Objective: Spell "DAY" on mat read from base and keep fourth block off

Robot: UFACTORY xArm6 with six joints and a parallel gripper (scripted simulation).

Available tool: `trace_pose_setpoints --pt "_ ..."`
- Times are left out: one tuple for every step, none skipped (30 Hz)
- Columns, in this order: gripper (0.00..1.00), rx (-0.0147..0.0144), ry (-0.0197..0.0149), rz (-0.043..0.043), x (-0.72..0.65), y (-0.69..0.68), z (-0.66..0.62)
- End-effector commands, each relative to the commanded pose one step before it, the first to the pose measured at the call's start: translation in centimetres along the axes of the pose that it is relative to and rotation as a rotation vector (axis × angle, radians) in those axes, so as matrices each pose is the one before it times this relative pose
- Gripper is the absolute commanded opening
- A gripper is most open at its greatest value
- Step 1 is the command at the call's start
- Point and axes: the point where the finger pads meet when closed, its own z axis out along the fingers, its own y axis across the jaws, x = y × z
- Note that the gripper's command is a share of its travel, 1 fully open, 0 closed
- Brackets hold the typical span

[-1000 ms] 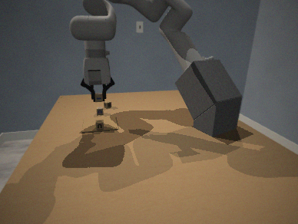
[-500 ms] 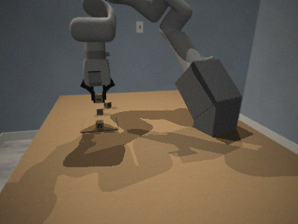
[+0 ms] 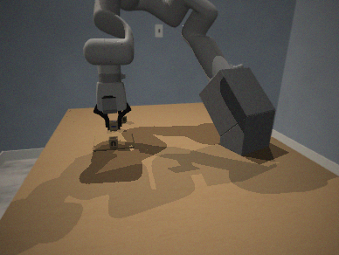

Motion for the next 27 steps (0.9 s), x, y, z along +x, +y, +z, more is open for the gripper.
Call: trace_pose_setpoints --pt "0.27 -0.00550 -0.00044 0.00178 0.021 0.308 2.076" --pt "0.27 -0.00001 -0.00001 0.00000 -0.002 0.008 0.362" --pt "0.27 0.00000 0.00000 0.00000 -0.002 0.007 0.327" --pt "0.27 0.00001 0.00001 0.00000 -0.002 0.005 0.289" --pt "0.27 -0.00001 -0.00001 0.00000 -0.002 0.006 0.250" --pt "0.27 0.00001 0.00001 0.00000 -0.001 0.003 0.209" --pt "0.27 -0.00001 -0.00001 0.00000 -0.001 0.004 0.168" --pt "0.27 0.00000 0.00000 0.00000 -0.001 0.003 0.129" --pt "0.27 0.00000 0.00000 0.00000 -0.001 0.002 0.092" --pt "0.27 0.00000 0.00000 0.00000 0.000 0.001 0.060" --pt "0.27 0.00000 0.00000 0.00000 0.000 0.000 0.032" --pt "0.27 0.00000 0.00000 0.00000 0.000 0.000 0.013" --pt "0.27 0.00000 0.00000 0.00000 0.000 0.000 0.000" --pt "0.27 0.00000 0.00000 0.00000 0.000 0.000 0.000" --pt "0.27 0.00000 0.00000 0.00000 0.000 0.000 0.002" --pt "0.27 0.00000 0.00000 0.00000 0.000 0.000 0.000" --pt "0.27 0.00000 0.00000 0.00000 0.000 0.000 0.000" --pt "0.27 0.00000 0.00000 0.00000 0.000 0.000 0.000" --pt "0.27 0.00000 0.00000 0.00000 0.000 0.000 0.000" --pt "0.27 0.00000 0.00000 0.00000 0.000 0.000 0.000" --pt "0.27 0.00000 0.00000 0.00000 0.000 0.000 0.000" --pt "0.27 0.00000 0.00000 0.00000 0.000 0.000 0.000" --pt "0.27 0.00000 0.00000 0.00000 0.000 0.000 0.000" --pt "0.27 0.00000 0.00000 0.00000 0.000 0.000 0.000" --pt "0.27 0.00000 0.00000 0.00000 0.000 0.000 0.000" --pt "0.27 0.00000 0.00000 0.00000 0.000 0.000 0.000" --pt "0.27 0.00000 0.00000 0.00000 0.000 0.000 0.000"
